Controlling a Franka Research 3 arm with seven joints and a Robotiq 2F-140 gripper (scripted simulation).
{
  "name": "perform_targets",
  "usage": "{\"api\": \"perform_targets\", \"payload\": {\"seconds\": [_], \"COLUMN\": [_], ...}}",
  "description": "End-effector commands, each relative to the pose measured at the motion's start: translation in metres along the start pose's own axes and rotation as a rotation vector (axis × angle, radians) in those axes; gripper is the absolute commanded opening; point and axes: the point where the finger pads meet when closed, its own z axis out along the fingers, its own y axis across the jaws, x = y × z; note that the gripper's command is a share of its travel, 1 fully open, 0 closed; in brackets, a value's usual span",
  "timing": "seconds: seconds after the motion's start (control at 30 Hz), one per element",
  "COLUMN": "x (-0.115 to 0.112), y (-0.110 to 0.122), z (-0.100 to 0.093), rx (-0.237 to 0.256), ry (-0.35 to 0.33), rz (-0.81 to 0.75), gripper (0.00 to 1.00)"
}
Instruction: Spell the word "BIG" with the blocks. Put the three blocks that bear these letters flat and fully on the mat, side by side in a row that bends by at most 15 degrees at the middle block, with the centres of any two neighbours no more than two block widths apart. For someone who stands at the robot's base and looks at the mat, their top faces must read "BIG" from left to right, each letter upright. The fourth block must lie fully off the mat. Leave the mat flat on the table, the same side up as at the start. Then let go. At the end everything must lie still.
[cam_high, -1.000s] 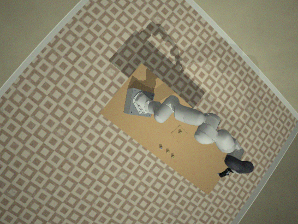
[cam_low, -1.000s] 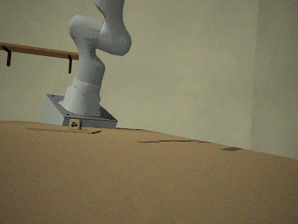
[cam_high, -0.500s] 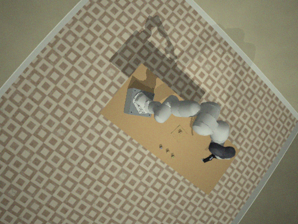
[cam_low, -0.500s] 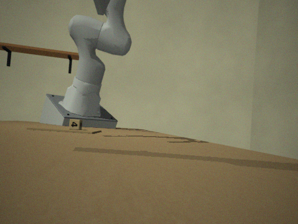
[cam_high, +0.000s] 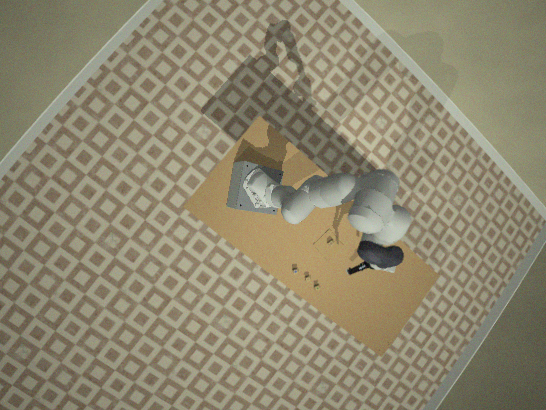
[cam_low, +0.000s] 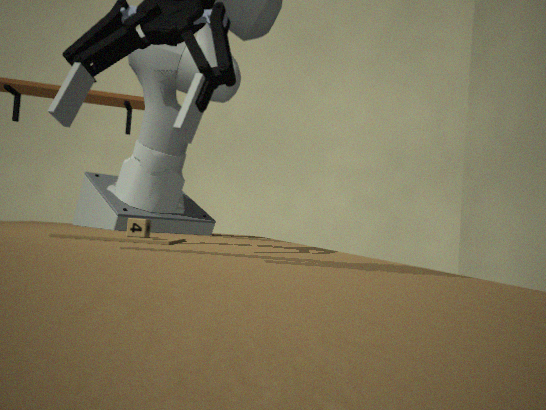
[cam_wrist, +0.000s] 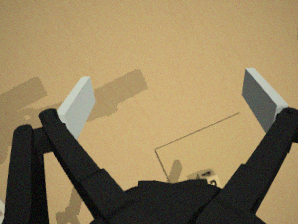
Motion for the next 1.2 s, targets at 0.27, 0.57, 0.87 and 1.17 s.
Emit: {"api": "perform_targets", "payload": {"seconds": [0.27,0.57,0.87,1.17], "x": [-0.114,-0.179,-0.181,-0.181], "y": [0.036,0.059,0.06,0.06], "z": [0.014,0.023,0.023,0.023], "rx": [0.006,-0.004,-0.004,-0.004], "ry": [-0.023,-0.051,-0.052,-0.052], "rz": [0.227,0.293,0.295,0.295], "gripper": [1.0,1.0,1.0,1.0]}}
